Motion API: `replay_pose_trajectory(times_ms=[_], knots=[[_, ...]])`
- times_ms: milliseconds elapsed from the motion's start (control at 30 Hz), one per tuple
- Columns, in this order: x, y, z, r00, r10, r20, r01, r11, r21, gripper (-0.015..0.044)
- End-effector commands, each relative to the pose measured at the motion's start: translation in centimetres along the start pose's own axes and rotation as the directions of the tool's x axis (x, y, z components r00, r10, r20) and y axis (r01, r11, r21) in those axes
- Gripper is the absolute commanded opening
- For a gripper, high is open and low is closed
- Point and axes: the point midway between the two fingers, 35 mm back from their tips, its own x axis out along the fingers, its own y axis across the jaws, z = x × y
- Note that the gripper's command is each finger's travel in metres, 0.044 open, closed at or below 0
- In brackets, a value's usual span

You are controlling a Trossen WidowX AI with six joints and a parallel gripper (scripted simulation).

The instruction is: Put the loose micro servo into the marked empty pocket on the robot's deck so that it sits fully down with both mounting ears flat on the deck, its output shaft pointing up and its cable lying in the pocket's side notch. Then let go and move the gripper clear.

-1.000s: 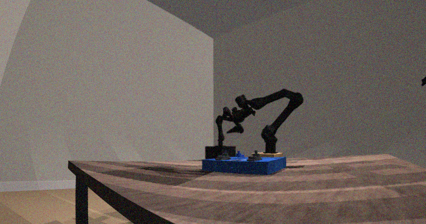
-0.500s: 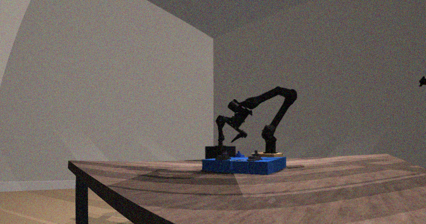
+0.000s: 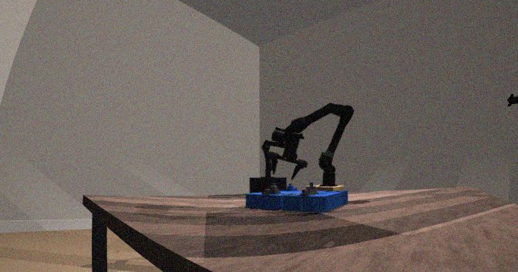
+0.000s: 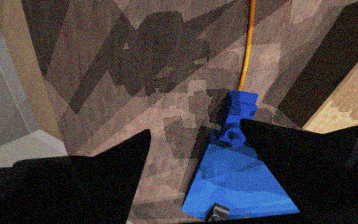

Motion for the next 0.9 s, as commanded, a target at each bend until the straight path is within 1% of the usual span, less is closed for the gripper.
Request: replay_pose_trajectory(times_ms=[0, 200, 267, 500, 700, 867], knots=[[0.3, -1.5, -0.5, 0.994, -0.108, 0.015, 0.107, 0.990, 0.092, 0.0440], [0.4, -3.7, -1.0, 0.966, -0.257, 0.043, 0.242, 0.947, 0.211, 0.0440], [0.4, -4.2, -1.0, 0.957, -0.287, 0.051, 0.268, 0.934, 0.235, 0.0440], [0.5, -4.3, -1.0, 0.955, -0.291, 0.052, 0.271, 0.933, 0.239, 0.0440], [2.5, -4.9, -0.9, 0.955, -0.291, 0.052, 0.271, 0.933, 0.239, 0.0440], [2.9, -5.1, -0.9, 0.955, -0.291, 0.052, 0.271, 0.933, 0.239, 0.0440]])
